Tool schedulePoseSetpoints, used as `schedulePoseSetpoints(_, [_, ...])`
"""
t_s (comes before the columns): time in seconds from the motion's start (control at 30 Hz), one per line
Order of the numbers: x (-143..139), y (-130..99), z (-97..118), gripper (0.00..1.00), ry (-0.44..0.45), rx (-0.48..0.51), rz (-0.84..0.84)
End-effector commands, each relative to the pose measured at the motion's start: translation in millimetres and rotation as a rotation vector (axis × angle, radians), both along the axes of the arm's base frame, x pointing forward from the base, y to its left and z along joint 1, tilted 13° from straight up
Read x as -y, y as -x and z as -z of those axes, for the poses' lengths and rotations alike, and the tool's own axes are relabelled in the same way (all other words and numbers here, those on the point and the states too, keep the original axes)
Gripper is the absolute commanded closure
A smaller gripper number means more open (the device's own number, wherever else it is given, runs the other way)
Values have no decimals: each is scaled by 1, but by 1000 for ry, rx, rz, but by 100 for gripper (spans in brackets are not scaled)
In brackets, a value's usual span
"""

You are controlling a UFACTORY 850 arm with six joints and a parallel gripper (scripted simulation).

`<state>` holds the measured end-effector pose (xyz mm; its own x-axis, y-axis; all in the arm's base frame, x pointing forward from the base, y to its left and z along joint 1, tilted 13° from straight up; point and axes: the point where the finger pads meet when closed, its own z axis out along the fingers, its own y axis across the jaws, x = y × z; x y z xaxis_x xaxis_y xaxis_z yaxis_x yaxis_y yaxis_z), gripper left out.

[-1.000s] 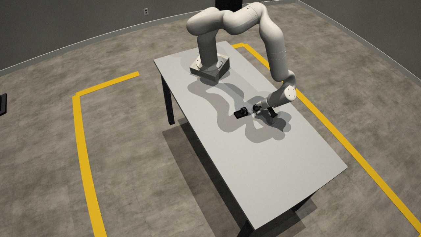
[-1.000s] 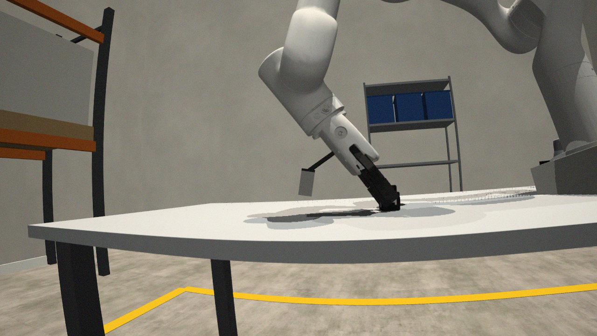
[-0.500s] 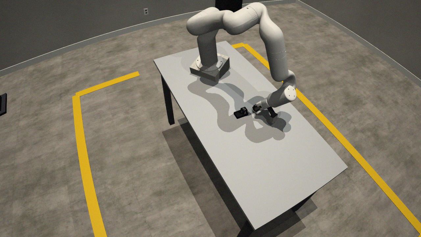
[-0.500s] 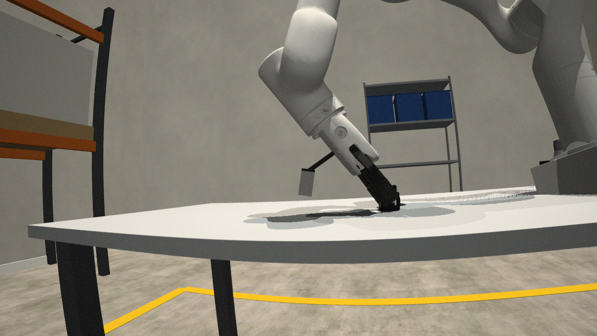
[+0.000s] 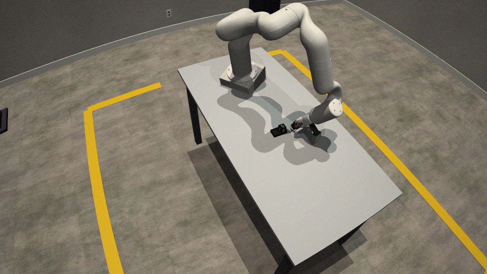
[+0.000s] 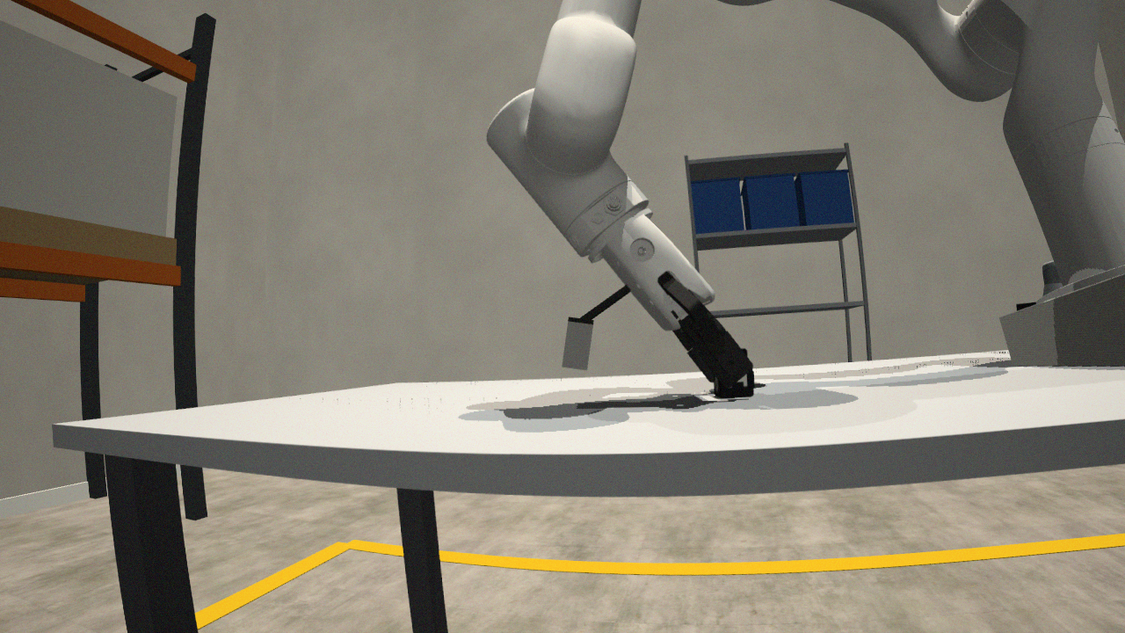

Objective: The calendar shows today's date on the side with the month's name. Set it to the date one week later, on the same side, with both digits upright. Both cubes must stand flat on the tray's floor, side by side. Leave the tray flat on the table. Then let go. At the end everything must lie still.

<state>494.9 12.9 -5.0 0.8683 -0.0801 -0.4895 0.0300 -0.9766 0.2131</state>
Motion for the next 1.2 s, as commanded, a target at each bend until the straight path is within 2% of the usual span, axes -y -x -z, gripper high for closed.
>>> schedulePoseSetpoints(0.0, [0,-1,-1,29,0,2,0])
schedulePoseSetpoints(0.47, [-1,0,-6,29,0,2,0])
schedulePoseSetpoints(0.93, [-10,4,-48,29,0,2,0])
schedulePoseSetpoints(1.17, [-13,5,-61,29,0,2,0])
